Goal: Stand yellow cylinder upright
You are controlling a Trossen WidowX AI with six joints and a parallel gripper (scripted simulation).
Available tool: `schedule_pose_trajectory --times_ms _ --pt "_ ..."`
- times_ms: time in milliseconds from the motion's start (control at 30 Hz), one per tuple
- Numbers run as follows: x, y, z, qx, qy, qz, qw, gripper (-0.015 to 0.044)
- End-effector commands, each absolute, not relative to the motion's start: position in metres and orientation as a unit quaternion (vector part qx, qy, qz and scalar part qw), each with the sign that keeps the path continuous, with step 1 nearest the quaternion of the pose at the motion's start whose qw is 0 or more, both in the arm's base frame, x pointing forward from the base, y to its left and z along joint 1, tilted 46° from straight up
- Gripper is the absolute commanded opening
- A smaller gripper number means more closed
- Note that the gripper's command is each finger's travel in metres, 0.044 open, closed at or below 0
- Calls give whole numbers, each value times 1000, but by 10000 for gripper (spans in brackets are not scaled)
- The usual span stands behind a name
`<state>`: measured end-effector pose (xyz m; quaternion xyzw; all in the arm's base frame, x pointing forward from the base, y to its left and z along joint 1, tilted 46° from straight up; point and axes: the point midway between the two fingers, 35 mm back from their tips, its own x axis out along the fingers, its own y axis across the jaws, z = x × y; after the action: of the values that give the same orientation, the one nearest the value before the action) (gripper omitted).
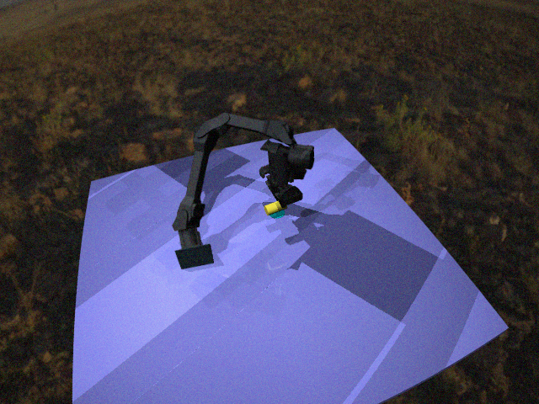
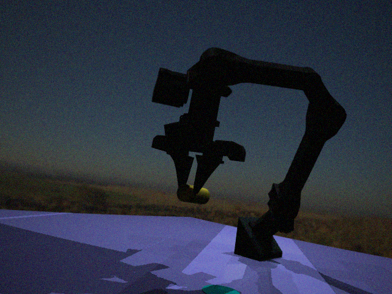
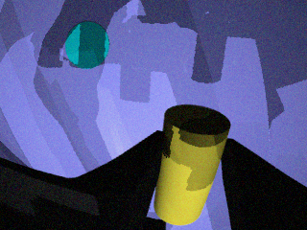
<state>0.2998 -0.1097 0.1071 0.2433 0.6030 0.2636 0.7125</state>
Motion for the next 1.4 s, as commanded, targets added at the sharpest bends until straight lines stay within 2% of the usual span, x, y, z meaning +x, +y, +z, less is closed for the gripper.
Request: schedule_pose_trajectory --times_ms 0,1067,1367 --pt "306 -100 118 259 605 255 709 105" --pt "325 -30 190 369 626 186 661 105" --pt "324 -27 188 362 629 177 664 105"
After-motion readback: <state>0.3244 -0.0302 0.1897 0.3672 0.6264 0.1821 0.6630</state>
